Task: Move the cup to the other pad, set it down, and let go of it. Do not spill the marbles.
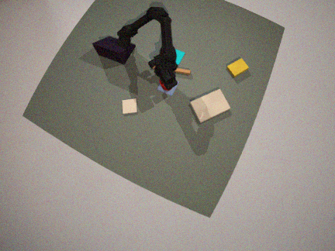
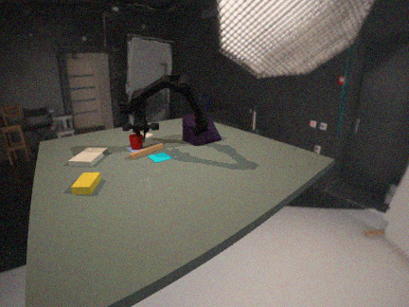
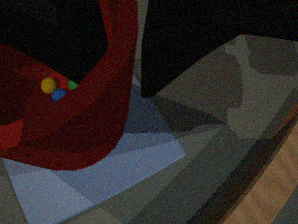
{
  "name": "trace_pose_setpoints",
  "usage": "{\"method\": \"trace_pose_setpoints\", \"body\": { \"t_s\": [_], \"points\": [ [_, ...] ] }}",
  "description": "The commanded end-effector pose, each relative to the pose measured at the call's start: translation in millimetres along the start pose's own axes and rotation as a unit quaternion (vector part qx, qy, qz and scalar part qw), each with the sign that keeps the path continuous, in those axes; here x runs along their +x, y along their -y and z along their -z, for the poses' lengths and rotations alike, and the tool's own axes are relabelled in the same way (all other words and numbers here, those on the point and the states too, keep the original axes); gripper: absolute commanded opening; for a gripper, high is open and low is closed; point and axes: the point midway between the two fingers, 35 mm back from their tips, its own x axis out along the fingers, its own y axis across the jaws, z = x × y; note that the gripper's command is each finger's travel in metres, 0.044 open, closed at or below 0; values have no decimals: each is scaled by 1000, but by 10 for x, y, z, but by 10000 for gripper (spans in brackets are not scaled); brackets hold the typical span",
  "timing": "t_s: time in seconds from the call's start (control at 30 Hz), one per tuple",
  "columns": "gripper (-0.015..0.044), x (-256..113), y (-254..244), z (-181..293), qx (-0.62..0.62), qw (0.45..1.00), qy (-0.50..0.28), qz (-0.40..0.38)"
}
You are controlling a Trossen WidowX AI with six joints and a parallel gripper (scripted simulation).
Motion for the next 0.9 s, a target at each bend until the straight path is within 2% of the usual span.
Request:
{"method": "trace_pose_setpoints", "body": {
  "t_s": [0.0,0.3,0.7,0.87],
  "points": [
    [16,0,0,0,0,1000,0,0],
    [0,-32,3,0,0,1000,0,0],
    [0,-438,5,14,4,1000,1,-2],
    [0,-501,5,28,4,1000,2,-2]
  ]
}}
